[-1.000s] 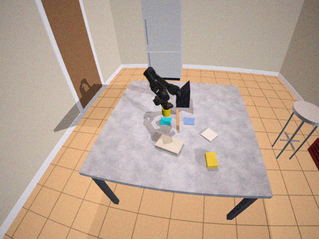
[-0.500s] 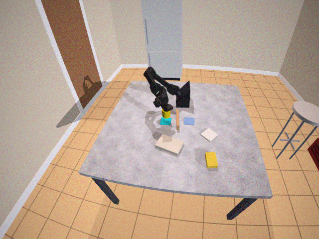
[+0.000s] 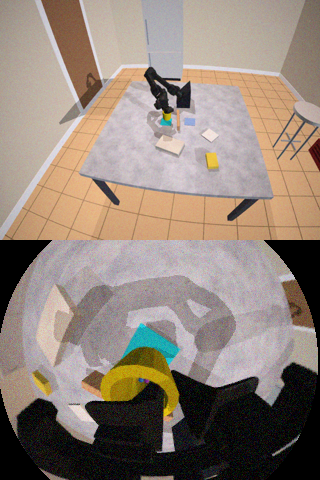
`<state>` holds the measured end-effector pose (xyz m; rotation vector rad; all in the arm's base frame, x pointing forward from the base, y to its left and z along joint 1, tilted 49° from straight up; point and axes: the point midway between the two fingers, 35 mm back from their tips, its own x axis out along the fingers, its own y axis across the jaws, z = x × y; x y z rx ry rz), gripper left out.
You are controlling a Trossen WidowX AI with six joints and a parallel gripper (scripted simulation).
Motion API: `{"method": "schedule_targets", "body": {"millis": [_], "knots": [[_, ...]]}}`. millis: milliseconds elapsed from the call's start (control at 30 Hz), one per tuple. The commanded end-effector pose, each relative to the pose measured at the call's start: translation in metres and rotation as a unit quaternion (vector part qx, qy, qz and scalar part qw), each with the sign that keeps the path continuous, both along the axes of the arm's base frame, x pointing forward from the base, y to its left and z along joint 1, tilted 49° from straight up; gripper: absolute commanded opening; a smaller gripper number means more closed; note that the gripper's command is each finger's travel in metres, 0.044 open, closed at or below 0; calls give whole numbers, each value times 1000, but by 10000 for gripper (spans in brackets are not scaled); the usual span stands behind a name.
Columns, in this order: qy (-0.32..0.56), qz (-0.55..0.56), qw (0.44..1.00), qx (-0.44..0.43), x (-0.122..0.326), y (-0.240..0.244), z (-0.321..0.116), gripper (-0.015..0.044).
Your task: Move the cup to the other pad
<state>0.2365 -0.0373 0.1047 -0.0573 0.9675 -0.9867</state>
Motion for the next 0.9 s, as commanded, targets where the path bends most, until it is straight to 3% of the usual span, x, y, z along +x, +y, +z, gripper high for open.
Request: {"method": "schedule_targets", "body": {"millis": [0,867], "knots": [[0,2,1000,-3,1,-4,-3,0],[-1,0,1000,-2,4,-22,-17,0]]}}
